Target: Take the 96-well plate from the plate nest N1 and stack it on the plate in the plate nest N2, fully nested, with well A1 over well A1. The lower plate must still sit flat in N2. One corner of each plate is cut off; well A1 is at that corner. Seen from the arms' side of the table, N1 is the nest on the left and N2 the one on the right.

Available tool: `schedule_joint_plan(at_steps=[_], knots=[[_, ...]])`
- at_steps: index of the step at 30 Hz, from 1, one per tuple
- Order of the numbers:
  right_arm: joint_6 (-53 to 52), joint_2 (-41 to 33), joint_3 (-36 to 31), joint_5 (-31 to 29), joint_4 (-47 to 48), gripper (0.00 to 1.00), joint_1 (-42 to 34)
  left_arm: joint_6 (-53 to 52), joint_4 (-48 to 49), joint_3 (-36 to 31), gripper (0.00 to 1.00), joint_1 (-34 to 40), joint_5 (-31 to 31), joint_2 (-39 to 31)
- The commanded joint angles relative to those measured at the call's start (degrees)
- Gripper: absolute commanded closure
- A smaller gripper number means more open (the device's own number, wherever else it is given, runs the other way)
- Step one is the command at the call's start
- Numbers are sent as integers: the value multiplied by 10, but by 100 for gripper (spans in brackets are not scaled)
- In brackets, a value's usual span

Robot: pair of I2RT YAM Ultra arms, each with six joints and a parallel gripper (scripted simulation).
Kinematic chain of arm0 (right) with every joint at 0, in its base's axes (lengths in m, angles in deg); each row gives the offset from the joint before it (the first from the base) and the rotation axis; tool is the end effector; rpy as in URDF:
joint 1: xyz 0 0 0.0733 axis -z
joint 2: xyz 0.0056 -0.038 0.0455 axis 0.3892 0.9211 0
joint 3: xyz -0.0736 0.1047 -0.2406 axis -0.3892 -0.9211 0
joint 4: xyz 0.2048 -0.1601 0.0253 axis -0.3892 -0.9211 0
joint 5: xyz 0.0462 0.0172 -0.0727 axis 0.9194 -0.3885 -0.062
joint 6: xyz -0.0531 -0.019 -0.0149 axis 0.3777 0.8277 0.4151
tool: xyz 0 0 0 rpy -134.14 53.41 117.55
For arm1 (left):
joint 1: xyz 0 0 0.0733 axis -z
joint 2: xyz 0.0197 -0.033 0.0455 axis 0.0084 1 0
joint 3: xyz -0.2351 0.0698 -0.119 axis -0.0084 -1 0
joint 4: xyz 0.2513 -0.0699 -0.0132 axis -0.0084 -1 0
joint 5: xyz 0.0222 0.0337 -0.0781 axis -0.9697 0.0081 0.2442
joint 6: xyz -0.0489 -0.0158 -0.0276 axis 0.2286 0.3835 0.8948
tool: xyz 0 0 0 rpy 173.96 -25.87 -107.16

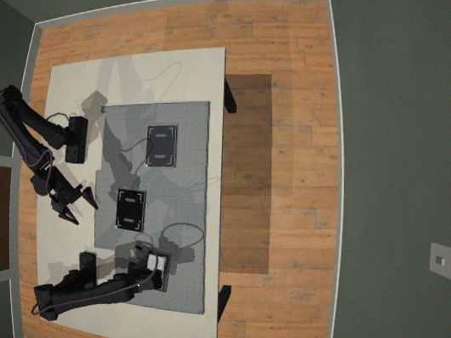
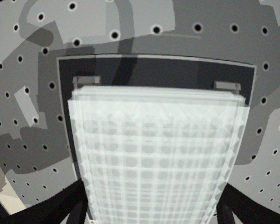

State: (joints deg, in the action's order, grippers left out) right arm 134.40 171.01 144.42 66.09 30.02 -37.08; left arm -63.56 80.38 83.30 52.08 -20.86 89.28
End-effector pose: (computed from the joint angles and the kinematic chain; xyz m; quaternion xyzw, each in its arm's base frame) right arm 0.3146 0.0810 0.1714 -0.6607 0.7506 0.0057 0.0017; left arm 0.1484 -0.1944 0.2577 0.3524 0.7898 -0.2556 0.4322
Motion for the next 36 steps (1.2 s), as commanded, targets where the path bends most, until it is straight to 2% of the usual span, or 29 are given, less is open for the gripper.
schedule_joint_plan(at_steps=[1,36], knots=[[-10,7,19,4,-19,21,1,-2,4,3,0,1,1,1],[3,-13,36,10,-46,21,9,-2,4,3,0,1,1,1]])
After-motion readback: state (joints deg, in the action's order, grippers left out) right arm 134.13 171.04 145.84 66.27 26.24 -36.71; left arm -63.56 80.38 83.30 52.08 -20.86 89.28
